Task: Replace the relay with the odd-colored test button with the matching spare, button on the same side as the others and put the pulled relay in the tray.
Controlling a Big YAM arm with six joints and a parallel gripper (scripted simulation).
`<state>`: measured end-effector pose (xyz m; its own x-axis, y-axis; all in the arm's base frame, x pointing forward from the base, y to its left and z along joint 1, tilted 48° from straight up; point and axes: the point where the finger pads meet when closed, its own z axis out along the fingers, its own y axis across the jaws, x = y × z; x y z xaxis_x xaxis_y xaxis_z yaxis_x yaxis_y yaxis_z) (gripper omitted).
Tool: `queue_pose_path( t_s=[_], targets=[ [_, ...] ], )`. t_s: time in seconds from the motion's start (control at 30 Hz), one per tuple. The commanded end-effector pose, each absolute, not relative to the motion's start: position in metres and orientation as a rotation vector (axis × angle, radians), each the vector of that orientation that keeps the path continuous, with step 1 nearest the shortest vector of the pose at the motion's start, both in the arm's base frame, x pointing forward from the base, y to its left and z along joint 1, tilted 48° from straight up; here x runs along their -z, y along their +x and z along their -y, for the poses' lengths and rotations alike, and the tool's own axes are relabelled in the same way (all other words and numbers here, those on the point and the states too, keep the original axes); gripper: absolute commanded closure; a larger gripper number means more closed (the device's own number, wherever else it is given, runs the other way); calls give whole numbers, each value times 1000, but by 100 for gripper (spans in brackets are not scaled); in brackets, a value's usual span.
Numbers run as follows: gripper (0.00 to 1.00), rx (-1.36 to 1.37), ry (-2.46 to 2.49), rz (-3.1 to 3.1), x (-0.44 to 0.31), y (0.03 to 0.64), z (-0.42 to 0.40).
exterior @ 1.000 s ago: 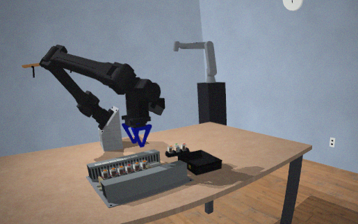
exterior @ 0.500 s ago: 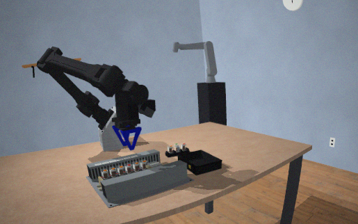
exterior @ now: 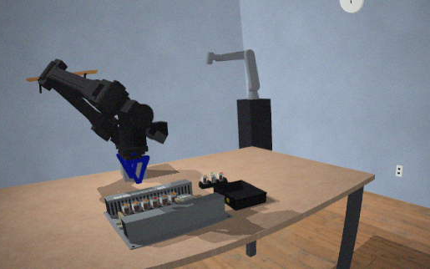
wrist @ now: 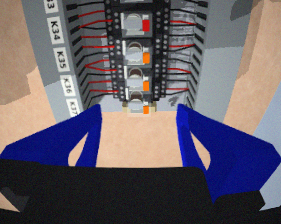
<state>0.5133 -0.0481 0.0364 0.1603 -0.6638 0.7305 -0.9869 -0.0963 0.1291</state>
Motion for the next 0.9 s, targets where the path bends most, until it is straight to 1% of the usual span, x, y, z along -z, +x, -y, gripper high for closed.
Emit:
queue_pose_path(
  t_s=[0.0, 0.87],
  targets=[
    [41, -703, 1866, 1544, -46, 528, 32],
    [41, -690, 1845, 1560, -41, 527, 41]
  ],
)
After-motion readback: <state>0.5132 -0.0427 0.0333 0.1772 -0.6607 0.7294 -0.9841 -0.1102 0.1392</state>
